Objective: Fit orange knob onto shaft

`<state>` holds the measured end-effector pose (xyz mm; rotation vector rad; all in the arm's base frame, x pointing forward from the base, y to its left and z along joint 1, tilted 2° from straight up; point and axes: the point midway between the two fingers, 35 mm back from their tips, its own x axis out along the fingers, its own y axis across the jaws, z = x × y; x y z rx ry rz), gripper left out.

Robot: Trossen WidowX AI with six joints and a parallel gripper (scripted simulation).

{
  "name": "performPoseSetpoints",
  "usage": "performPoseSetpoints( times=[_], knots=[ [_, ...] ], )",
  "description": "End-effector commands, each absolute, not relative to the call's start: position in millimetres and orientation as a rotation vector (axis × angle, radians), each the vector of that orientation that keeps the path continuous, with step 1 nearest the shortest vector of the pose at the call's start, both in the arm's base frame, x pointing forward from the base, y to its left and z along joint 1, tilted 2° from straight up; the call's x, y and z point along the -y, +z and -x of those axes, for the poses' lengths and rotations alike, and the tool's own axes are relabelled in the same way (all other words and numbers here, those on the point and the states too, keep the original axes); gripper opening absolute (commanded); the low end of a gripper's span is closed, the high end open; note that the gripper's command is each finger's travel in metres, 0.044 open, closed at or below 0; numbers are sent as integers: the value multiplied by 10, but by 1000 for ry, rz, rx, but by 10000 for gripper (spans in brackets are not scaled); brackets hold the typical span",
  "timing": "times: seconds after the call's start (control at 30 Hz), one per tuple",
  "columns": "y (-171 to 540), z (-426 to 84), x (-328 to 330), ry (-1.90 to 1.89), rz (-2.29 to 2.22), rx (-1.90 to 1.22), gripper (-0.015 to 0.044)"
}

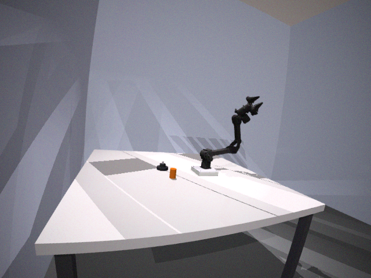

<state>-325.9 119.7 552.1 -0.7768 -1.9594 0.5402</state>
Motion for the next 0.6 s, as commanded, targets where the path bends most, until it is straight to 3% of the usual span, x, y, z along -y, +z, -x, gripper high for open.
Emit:
performPoseSetpoints(
  times=[0.0,0.2,0.57],
  knots=[
    [5521,3259,-1197,540,777,1959,426],
    [5797,2872,-1150,586,658,1830,440],
    [6498,1143,-878,675,213,1321,440]
  ],
)
